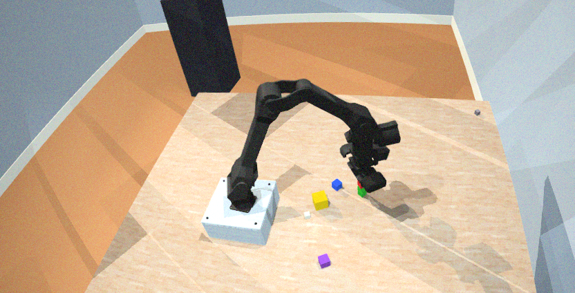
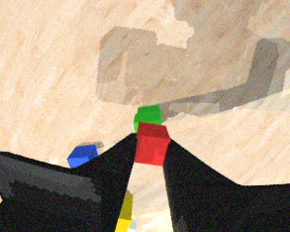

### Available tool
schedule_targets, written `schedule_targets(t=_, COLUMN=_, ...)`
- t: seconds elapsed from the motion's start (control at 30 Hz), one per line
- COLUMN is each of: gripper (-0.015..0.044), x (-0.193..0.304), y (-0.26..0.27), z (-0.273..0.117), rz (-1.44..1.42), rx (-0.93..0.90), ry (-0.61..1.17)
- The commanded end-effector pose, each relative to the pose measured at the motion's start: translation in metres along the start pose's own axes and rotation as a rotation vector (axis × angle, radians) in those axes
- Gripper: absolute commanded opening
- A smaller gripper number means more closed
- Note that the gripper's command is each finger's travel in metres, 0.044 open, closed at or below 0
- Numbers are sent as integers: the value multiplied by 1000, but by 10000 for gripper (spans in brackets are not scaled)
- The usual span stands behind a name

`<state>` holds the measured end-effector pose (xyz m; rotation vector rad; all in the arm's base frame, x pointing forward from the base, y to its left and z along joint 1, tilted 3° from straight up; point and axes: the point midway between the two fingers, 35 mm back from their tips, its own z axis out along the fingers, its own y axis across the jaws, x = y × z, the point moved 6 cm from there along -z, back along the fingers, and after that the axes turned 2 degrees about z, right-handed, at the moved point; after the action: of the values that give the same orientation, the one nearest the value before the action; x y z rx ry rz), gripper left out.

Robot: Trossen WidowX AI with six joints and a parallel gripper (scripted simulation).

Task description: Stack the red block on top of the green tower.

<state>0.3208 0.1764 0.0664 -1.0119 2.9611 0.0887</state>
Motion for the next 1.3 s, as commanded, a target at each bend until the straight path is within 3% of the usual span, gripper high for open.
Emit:
schedule_targets(t=0.0, gripper=0, x=0, y=0, z=2, rz=4, rx=-4, ry=2)
schedule_targets(t=0.83, gripper=0, x=-1, y=0, z=-6, rz=4, rx=-4, ry=2)
schedule_targets(t=1.27, gripper=341, x=1, y=0, z=1, rz=0, rx=-1, ry=7)
